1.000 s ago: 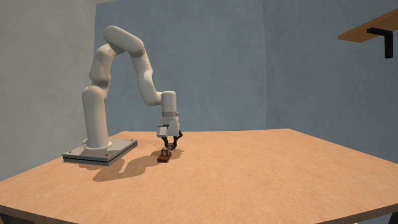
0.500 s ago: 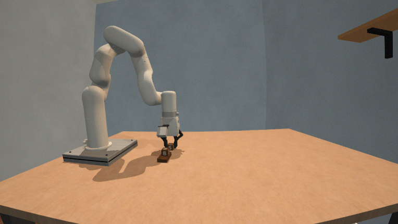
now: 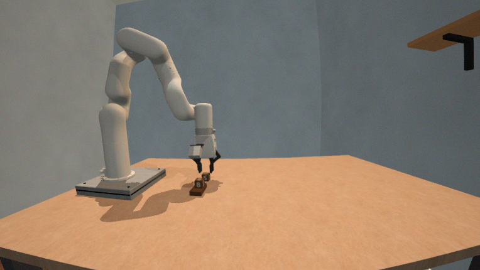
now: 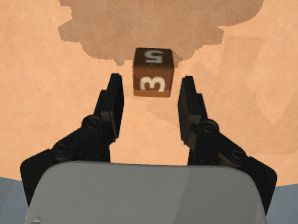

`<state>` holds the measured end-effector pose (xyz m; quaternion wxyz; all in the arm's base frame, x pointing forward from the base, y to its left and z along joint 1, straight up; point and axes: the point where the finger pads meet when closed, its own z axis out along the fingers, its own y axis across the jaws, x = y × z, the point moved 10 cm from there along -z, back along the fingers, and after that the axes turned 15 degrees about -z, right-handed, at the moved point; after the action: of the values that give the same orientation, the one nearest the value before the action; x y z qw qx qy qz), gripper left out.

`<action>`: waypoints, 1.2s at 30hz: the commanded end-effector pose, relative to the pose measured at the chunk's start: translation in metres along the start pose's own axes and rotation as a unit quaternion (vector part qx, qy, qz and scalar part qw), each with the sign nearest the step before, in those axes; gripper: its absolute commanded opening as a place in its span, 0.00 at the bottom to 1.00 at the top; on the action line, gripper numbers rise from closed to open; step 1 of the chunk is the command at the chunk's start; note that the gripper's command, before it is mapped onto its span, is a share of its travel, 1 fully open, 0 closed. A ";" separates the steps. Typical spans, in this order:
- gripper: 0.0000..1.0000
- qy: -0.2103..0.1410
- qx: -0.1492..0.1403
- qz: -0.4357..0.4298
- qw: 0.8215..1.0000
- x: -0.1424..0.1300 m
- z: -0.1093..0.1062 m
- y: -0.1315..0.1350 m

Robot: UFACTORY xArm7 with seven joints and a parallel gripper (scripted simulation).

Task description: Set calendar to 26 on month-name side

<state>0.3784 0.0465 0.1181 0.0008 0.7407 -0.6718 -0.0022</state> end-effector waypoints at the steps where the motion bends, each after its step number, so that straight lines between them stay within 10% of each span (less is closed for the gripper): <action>1: 0.49 0.001 0.001 0.000 1.000 -0.001 -0.025 -0.001; 16: 0.49 0.001 0.001 0.000 1.000 -0.001 -0.063 -0.001; 17: 1.00 0.001 0.001 0.000 1.000 -0.001 -0.063 -0.001; 36: 1.00 0.001 0.001 0.000 1.000 -0.001 -0.063 -0.001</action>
<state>0.3782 0.0469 0.1801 0.0020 0.7407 -0.6719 -0.0018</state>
